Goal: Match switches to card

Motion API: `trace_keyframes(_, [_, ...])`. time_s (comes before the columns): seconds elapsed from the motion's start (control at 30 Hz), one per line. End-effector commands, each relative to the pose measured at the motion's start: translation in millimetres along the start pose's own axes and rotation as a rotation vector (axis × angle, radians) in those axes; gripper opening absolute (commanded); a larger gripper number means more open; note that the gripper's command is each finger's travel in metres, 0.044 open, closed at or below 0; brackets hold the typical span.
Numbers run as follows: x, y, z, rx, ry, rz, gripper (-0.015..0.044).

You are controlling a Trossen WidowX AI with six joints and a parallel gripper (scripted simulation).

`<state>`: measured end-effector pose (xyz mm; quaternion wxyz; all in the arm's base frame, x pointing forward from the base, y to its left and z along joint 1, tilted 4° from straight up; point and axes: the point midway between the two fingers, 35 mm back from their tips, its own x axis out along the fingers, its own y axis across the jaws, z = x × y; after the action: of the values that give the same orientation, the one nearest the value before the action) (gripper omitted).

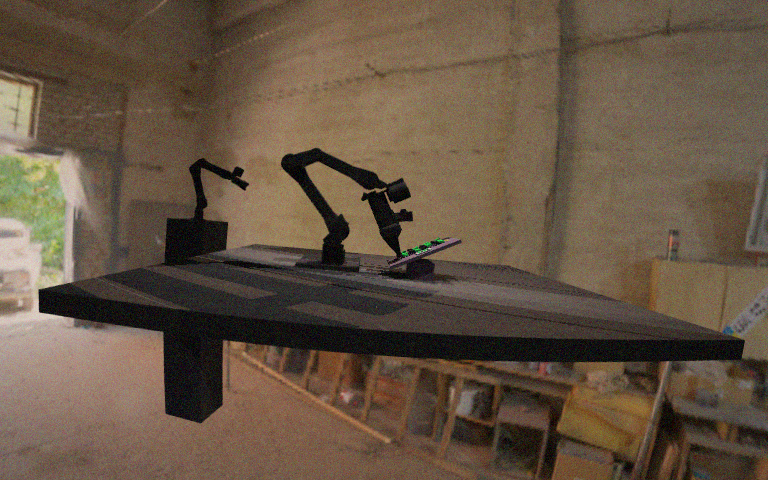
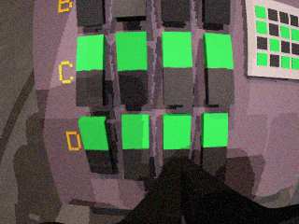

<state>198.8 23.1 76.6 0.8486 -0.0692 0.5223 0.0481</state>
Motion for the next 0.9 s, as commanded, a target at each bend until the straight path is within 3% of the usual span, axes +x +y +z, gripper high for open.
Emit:
trace_keyframes(0.0, [1,1,0,-0.005,0.000,0.004,0.0000])
trace_keyframes(0.3, [2,1,0,-0.005,0.000,0.004,0.0000])
trace_keyframes(0.53, [-61,0,2,-0.005,0.028,0.004,0.0000])
trace_keyframes(0.87, [-63,-21,2,-0.006,0.028,0.002,0.0000])
